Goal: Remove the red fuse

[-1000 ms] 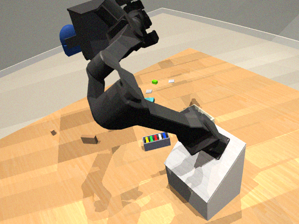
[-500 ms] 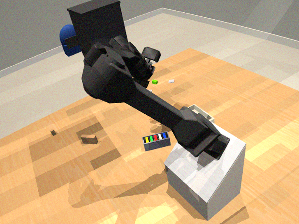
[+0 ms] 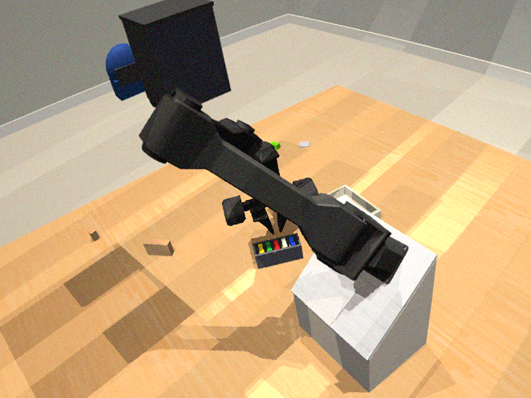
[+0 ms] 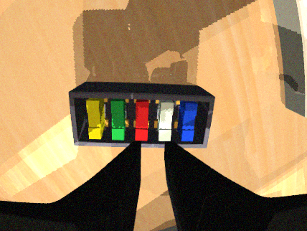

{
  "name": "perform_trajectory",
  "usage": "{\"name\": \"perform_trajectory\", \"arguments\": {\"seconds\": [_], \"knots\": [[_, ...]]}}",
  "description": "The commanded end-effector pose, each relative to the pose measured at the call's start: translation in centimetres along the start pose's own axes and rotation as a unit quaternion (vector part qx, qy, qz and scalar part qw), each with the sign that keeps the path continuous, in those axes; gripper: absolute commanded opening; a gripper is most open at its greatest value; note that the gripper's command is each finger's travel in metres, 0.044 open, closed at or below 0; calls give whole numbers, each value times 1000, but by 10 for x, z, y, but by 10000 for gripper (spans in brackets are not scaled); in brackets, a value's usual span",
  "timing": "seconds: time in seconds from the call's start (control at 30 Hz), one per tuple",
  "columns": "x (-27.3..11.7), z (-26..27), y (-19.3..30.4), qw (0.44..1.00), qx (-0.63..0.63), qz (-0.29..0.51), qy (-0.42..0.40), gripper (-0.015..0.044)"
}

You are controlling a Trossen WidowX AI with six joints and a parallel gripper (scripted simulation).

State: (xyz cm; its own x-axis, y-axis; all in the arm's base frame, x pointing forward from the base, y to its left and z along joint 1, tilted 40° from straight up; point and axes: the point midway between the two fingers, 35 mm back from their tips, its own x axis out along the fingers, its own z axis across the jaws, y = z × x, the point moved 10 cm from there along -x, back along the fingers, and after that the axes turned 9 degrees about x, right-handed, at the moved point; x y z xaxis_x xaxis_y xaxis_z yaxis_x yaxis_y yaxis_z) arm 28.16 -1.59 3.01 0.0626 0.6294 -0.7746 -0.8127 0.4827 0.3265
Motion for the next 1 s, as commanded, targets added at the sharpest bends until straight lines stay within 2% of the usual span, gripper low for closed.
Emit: {"name": "perform_trajectory", "arguments": {"seconds": [0.0,0.97], "knots": [[0,1,-1,1000,13,5,-5,60],[26,4,-1,1000,13,6,-5,60]]}}
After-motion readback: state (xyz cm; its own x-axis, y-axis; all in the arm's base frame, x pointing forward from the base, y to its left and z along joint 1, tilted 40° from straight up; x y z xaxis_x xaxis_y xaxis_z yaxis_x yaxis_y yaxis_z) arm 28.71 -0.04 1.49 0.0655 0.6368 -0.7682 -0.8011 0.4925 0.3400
